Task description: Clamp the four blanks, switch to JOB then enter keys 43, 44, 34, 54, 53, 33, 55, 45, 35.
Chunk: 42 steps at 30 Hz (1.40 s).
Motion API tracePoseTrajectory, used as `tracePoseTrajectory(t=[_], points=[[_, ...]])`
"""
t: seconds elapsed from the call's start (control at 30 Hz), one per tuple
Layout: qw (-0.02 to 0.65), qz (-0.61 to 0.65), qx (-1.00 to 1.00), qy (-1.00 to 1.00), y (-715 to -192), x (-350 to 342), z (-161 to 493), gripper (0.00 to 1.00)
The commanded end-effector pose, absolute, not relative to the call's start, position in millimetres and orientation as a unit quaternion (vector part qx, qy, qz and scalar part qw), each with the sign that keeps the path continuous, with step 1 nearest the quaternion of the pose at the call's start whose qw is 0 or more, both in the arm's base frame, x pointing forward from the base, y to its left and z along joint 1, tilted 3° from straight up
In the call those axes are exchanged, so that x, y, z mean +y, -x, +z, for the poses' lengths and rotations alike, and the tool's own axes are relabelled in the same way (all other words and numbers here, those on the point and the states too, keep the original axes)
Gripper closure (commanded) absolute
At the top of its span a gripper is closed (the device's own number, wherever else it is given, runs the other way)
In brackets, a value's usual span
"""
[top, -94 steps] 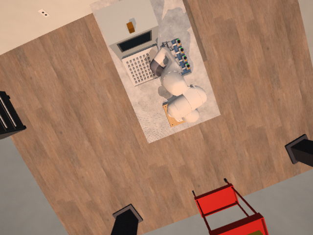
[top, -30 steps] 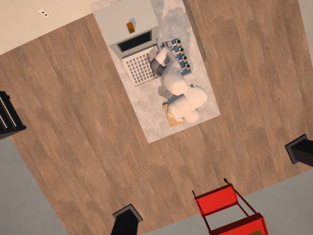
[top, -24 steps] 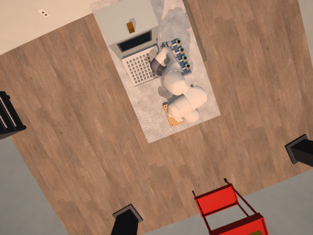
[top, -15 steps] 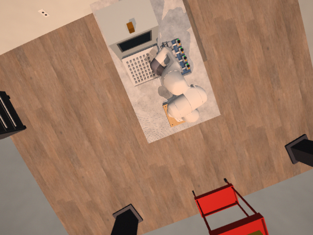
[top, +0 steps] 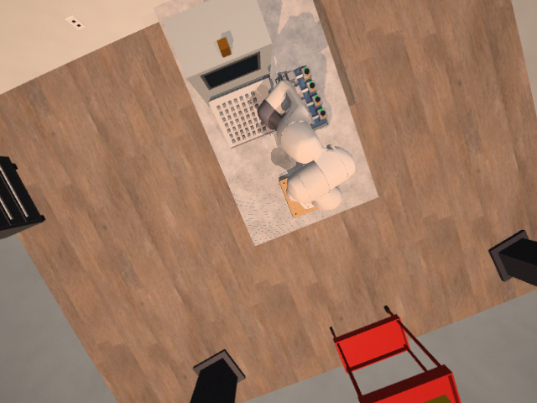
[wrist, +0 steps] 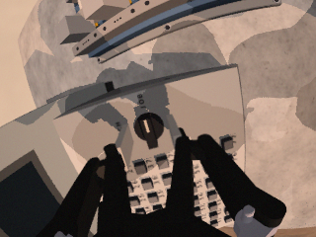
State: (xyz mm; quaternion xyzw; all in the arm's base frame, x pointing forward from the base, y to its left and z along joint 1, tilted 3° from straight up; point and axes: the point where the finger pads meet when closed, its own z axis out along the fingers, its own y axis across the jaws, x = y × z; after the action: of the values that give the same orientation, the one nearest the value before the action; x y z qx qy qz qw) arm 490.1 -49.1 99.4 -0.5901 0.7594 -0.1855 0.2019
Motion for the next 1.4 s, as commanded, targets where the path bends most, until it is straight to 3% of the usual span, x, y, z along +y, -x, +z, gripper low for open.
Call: tracePoseTrajectory(t=[0.0,1.23,1.27,1.37], points=[[0.202,-0.186,0.763,0.586,-490.2,-49.0,100.1,0.67],[0.202,-0.186,0.763,0.586,-463.2,-46.6,143.8,0.67],[0.202,-0.186,0.763,0.586,-463.2,-46.6,143.8,1.00],[0.202,-0.186,0.763,0.586,-463.2,-46.6,143.8,1.00]])
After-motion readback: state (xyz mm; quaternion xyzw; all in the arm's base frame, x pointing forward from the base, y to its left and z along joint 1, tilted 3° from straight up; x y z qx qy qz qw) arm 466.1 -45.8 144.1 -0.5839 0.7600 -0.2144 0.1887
